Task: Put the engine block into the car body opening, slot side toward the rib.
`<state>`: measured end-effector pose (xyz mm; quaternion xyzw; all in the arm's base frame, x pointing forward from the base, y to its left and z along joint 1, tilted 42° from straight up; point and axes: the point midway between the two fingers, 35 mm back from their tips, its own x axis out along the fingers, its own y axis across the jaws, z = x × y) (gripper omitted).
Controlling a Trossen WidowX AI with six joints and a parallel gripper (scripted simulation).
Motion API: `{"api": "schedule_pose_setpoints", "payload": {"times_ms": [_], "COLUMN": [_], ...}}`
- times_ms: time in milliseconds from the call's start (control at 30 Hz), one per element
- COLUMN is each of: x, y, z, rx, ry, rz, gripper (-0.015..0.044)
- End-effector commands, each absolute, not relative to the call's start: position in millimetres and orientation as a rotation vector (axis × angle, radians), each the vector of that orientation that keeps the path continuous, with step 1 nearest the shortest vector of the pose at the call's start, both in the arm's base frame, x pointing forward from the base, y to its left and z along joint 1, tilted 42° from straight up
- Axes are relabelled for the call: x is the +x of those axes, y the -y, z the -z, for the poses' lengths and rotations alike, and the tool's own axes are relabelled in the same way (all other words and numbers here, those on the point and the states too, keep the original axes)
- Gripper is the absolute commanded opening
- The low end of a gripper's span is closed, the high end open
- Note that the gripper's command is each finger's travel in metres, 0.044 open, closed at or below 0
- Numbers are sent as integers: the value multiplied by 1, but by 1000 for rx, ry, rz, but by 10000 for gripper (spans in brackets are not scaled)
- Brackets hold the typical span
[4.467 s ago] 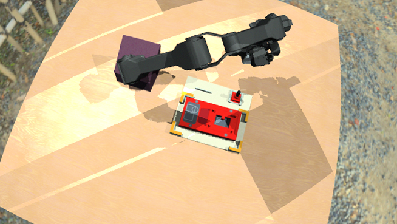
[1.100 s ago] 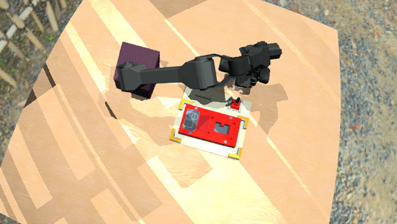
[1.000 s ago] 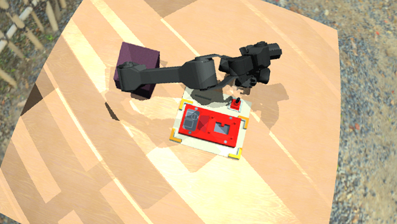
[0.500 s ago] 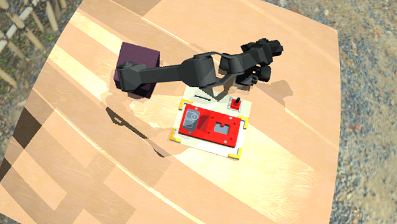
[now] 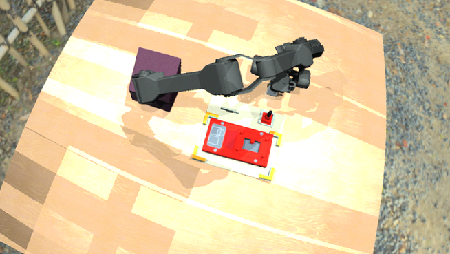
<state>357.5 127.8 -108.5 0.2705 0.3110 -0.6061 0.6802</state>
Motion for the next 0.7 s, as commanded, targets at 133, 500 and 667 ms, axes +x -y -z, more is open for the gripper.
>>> {"api": "schedule_pose_setpoints", "payload": {"times_ms": [133,500,667], "x": [358,358,358], "y": [-128,-130,-131], "z": [109,107,106], "rx": [607,342,202], "ry": [-699,-902,-1000], "rz": [1358,1208,1121], "gripper": [440,440,440]}}
